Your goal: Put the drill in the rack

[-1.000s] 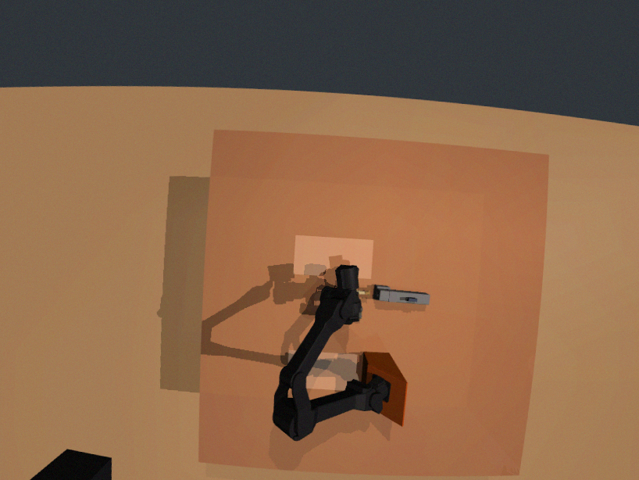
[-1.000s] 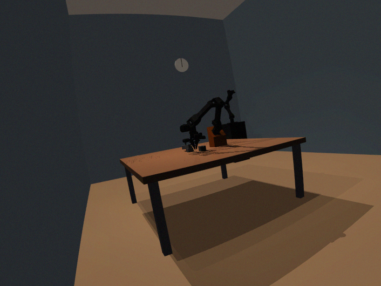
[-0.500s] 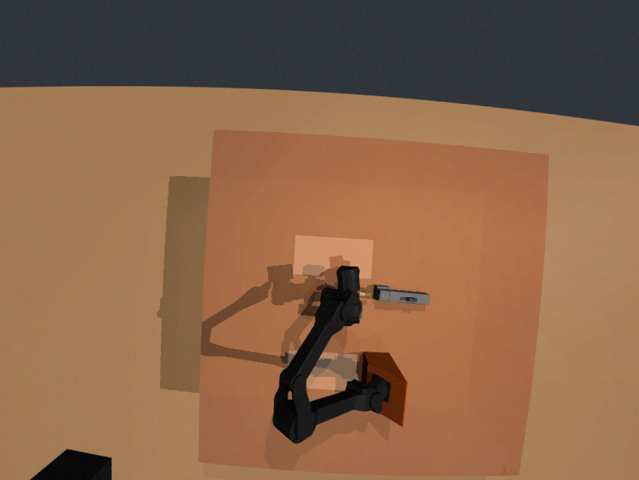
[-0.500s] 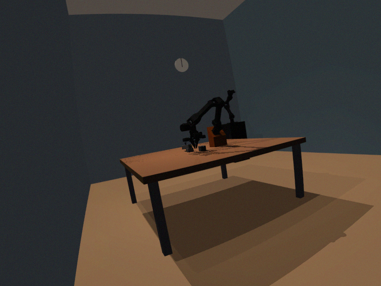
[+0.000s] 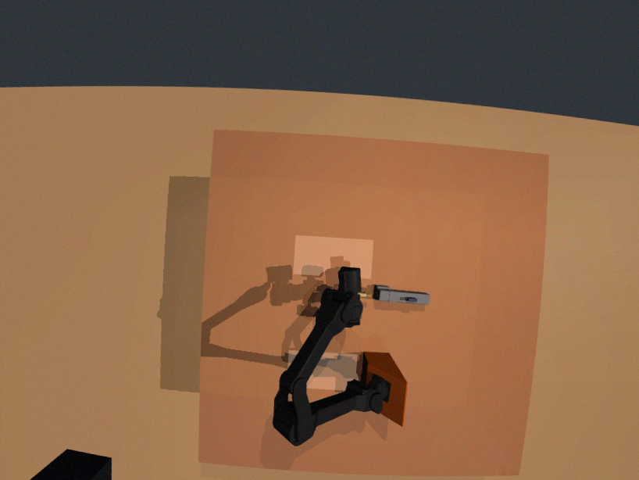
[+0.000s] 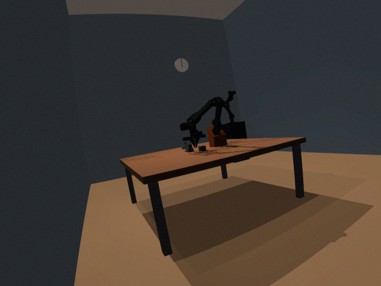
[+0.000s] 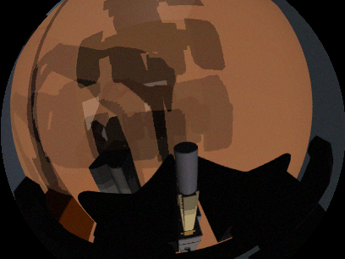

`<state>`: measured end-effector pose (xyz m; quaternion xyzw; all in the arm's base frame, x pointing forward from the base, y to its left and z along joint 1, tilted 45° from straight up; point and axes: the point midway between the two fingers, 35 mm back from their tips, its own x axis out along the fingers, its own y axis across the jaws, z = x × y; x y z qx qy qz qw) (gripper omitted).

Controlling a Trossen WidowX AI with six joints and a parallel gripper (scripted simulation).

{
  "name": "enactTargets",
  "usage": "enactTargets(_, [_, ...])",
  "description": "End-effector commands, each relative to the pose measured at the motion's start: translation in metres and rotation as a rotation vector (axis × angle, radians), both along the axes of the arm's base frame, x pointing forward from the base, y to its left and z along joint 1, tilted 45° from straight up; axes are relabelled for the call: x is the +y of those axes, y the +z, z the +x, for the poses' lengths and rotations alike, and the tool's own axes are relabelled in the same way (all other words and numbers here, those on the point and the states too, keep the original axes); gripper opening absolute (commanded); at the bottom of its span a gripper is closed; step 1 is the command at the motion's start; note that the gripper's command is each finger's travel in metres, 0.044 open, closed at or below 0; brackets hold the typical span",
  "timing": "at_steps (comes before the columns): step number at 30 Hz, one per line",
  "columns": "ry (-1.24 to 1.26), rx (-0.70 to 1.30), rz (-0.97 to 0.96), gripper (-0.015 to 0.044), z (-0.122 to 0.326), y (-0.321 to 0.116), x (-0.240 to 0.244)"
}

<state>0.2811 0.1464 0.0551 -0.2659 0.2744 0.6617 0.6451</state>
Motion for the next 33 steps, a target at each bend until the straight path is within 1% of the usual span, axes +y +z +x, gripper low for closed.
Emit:
enactTargets(1, [0.002, -0.007, 0.000, 0.0000, 0.000, 0.002, -0.002])
enactTargets(33, [0.002, -0.007, -0.001, 0.0000, -0.003, 0.007, -0.014])
